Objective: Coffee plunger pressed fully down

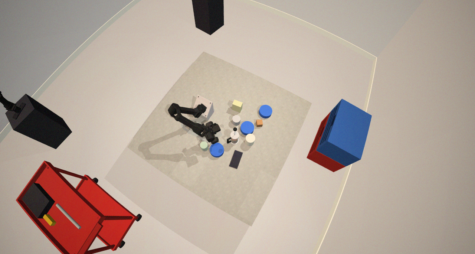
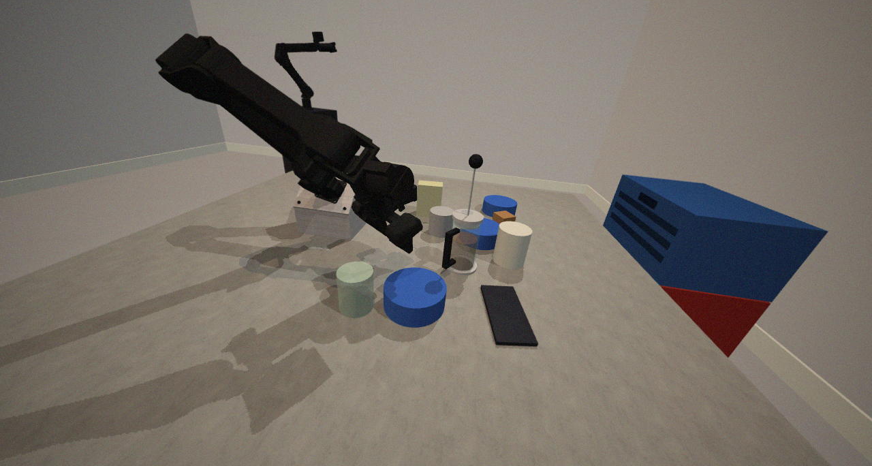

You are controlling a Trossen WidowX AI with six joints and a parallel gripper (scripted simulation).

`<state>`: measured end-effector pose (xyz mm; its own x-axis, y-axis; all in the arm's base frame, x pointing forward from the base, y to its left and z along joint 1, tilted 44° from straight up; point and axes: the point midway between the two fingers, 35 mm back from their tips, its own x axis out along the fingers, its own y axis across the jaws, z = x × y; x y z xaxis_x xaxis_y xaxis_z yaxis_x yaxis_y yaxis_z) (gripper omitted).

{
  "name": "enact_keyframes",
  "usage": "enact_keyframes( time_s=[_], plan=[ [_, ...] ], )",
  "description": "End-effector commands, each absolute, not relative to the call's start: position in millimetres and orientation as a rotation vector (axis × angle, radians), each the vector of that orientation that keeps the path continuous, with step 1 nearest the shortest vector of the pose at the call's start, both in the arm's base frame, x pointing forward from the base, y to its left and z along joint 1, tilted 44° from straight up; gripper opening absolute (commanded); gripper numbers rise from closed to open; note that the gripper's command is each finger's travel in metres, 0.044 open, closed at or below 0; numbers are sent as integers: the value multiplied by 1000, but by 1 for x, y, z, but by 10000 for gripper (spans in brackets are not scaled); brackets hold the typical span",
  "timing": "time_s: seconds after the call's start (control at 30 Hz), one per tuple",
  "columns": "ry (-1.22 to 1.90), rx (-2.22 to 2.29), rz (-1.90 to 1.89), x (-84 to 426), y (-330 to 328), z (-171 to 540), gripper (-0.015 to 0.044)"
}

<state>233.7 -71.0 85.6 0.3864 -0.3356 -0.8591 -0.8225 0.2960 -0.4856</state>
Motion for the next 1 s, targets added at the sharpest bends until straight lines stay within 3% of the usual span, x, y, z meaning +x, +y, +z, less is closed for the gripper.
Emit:
enact_keyframes(
  time_s=[0.0, 0.33, 0.63, 0.97],
  plan=[
    [1089, -1287, 238, 273, -34, 111, 440],
    [725, -1119, -45, 307, 74, 163, 440],
    [379, -781, -190, 287, 168, 211, 440],
    [337, -723, -199, 289, 154, 188, 440]
  ],
)
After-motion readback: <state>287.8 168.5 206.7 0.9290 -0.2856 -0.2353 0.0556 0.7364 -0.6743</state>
